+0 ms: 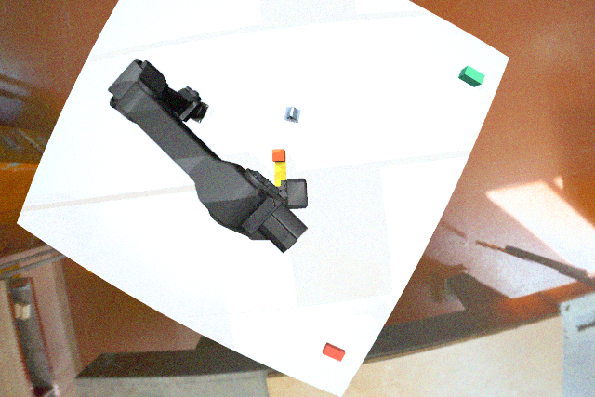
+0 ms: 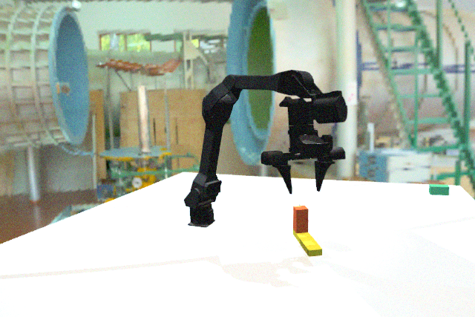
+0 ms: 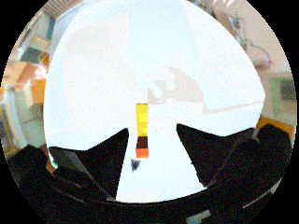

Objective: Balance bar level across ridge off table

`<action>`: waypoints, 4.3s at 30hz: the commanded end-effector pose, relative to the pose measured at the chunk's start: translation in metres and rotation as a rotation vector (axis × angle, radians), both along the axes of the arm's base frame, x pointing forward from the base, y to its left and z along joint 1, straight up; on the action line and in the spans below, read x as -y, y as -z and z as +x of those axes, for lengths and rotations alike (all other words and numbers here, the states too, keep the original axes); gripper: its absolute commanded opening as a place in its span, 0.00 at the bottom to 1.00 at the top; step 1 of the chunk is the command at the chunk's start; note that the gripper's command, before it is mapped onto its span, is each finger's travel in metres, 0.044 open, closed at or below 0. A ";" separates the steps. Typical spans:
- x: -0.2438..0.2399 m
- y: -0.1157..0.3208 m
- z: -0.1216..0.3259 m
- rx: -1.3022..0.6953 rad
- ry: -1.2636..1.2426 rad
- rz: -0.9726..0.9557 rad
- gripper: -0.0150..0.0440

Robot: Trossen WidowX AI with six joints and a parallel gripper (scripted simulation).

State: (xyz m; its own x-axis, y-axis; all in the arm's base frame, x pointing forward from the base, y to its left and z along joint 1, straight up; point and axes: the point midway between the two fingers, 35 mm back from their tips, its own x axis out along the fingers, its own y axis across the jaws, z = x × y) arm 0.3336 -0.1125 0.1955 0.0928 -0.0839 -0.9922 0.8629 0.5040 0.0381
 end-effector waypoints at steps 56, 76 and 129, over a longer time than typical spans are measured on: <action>-0.049 0.145 0.003 -0.059 0.040 0.081 0.79; -0.048 0.145 0.003 -0.060 0.037 0.077 0.46; -0.083 0.048 -0.001 -0.071 -0.223 0.067 0.25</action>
